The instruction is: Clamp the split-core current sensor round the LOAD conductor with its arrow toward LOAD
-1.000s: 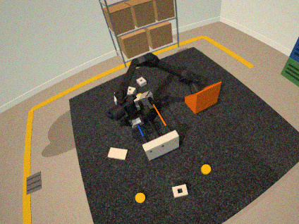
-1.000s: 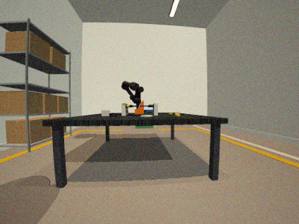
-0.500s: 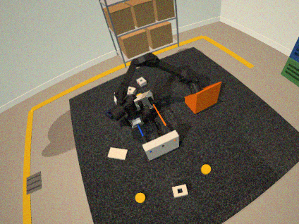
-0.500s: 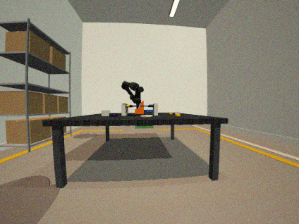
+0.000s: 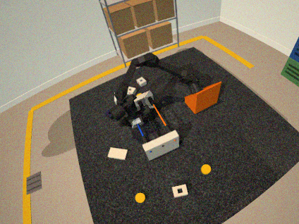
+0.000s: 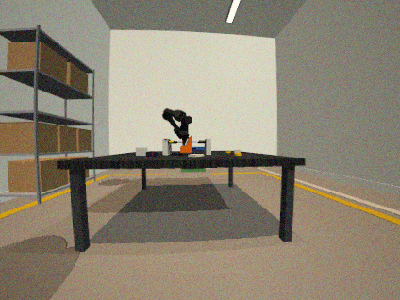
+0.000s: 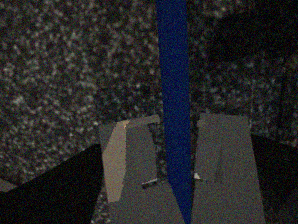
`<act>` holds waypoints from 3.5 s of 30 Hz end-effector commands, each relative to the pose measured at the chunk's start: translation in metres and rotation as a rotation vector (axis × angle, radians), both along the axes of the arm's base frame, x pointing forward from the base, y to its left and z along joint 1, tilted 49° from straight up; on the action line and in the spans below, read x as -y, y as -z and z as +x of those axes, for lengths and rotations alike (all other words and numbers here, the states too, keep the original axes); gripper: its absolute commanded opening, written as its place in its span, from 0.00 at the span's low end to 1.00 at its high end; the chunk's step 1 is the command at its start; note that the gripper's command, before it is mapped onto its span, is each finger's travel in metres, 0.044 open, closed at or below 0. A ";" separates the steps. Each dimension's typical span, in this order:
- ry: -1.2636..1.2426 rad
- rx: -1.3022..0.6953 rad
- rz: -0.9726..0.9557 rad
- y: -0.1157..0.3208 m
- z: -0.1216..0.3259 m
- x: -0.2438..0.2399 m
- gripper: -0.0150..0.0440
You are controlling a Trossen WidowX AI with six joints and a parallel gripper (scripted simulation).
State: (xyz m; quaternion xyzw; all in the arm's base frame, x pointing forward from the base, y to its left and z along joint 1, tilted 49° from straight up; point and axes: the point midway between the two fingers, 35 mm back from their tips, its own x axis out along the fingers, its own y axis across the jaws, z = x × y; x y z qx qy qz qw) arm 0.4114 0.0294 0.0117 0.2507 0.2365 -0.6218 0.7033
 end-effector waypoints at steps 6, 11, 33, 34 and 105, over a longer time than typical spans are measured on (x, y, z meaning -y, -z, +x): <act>0.000 0.000 -0.001 0.000 0.000 0.000 0.25; 0.000 0.000 -0.001 0.000 0.000 0.000 0.25; -0.131 0.095 0.018 -0.004 -0.002 -0.016 1.00; -0.159 0.117 0.021 -0.006 -0.004 -0.019 1.00; -0.315 0.248 0.027 0.005 0.016 -0.011 1.00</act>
